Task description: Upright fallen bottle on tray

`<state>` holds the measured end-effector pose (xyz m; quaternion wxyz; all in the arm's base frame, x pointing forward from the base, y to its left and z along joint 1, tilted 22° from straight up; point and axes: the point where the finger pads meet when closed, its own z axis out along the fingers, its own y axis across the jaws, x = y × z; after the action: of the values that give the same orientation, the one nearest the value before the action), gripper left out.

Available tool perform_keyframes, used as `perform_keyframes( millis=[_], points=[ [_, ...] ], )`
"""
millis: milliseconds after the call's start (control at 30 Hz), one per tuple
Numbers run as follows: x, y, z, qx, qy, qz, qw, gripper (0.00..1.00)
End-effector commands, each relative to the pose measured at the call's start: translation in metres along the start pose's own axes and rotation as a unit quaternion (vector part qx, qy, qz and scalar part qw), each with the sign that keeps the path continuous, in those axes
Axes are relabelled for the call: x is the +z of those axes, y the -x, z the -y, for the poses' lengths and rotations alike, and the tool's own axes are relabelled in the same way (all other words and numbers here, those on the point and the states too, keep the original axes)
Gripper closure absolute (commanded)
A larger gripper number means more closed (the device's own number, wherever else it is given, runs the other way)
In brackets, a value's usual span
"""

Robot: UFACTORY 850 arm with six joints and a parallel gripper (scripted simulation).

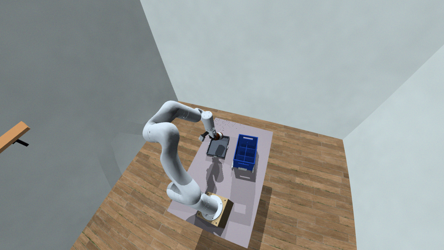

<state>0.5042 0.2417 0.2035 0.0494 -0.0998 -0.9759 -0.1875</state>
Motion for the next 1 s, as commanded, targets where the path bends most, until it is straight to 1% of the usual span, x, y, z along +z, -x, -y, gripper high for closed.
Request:
perform_keyframes(
  millis=[0, 200, 400, 967],
  points=[
    [-0.0009, 0.0007, -0.0005, -0.028, 0.001, 0.001, 1.000, 1.00],
    [-0.0009, 0.0007, -0.0005, -0.072, 0.001, 0.001, 0.997, 1.00],
    [-0.0009, 0.0007, -0.0005, -0.089, 0.001, 0.001, 0.996, 1.00],
    [-0.0009, 0.0007, -0.0005, -0.094, 0.001, 0.001, 0.996, 1.00]
  ],
)
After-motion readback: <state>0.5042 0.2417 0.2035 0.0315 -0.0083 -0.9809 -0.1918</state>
